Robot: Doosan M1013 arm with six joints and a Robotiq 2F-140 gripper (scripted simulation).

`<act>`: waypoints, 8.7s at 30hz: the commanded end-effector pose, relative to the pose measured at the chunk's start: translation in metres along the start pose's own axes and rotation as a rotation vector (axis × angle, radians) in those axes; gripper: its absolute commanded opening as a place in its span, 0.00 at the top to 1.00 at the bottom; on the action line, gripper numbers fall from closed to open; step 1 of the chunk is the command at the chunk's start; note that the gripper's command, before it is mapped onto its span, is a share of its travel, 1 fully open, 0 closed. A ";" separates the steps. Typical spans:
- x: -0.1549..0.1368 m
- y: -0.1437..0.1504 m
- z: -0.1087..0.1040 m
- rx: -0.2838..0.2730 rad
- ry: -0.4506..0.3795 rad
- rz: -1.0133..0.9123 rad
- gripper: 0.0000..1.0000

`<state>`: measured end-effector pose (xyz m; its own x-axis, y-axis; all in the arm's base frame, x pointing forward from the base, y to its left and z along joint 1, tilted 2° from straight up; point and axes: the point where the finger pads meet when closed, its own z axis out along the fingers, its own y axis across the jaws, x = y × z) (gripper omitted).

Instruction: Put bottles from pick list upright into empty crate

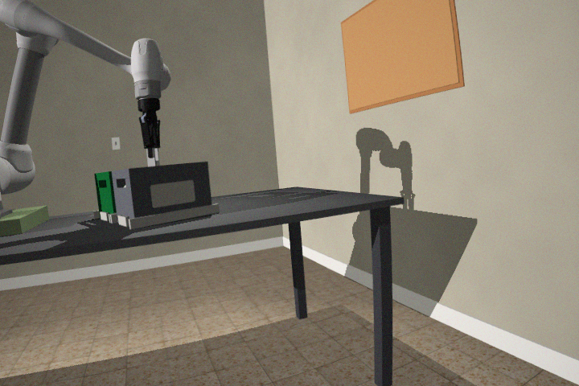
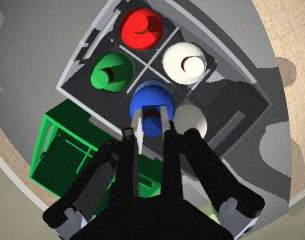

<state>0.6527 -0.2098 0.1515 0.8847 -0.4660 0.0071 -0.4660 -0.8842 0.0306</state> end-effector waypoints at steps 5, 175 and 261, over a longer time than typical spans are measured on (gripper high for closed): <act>0.000 0.000 -0.008 0.000 0.000 0.000 1.00; -0.120 -0.025 -0.145 0.000 0.000 0.000 1.00; -0.155 -0.033 -0.134 0.000 0.000 0.000 1.00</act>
<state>0.5322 -0.1045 0.2846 0.8847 -0.4660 0.0071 -0.4660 -0.8842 0.0307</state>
